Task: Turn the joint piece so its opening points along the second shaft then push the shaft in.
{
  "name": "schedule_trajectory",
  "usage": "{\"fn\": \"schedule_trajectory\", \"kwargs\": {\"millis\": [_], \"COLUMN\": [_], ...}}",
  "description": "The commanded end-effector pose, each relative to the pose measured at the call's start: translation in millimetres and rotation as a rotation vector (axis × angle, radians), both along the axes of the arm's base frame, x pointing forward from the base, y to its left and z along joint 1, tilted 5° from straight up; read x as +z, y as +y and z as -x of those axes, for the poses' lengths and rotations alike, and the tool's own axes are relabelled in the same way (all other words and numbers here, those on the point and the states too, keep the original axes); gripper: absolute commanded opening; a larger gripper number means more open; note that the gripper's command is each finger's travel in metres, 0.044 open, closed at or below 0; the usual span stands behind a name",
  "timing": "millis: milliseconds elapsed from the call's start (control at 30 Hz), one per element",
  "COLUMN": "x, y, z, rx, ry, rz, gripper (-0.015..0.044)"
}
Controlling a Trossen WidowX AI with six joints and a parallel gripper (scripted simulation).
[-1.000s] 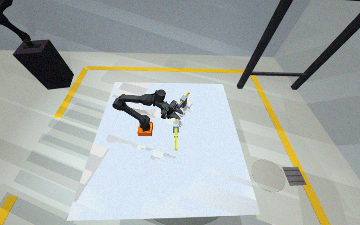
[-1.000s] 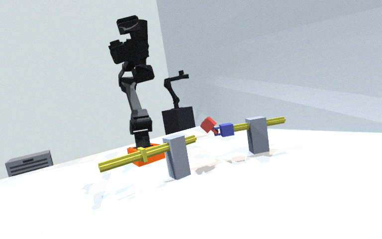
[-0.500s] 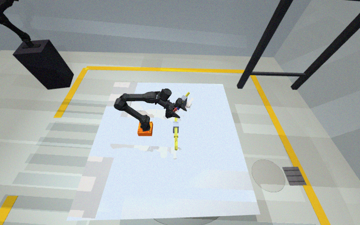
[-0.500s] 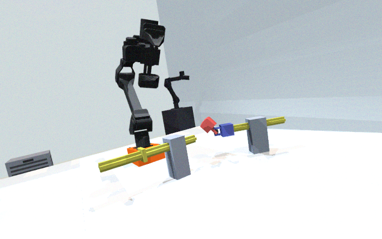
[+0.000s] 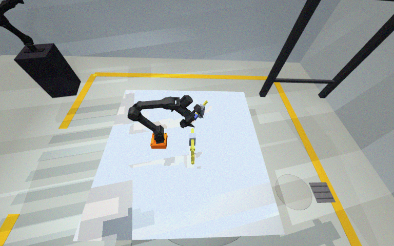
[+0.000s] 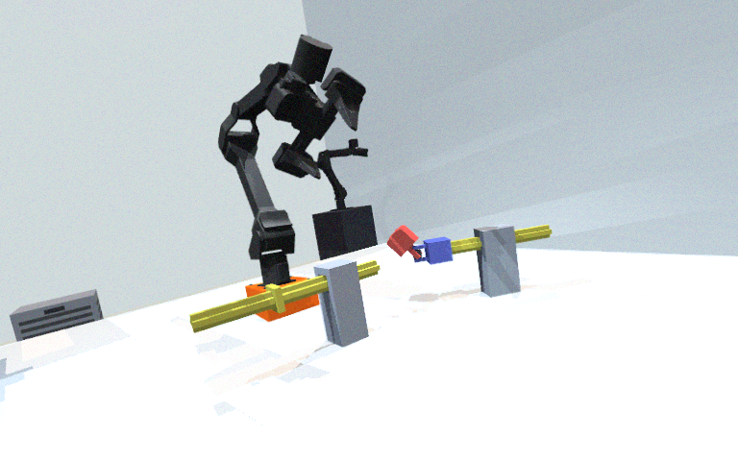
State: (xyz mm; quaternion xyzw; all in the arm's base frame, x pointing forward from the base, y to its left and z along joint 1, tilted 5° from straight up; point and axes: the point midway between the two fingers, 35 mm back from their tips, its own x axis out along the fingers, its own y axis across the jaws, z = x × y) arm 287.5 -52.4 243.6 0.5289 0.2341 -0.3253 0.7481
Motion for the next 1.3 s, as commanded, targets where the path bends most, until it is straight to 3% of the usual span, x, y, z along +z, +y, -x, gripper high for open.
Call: {"fn": "schedule_trajectory", "kwargs": {"millis": [0,1267], "x": [-8,-43], "y": [14,116], "z": [2,74], "rx": [0.109,1.163], "ry": [0.088,0.767], "rz": [0.027,0.161], "gripper": [0.0440,0.0440]}}
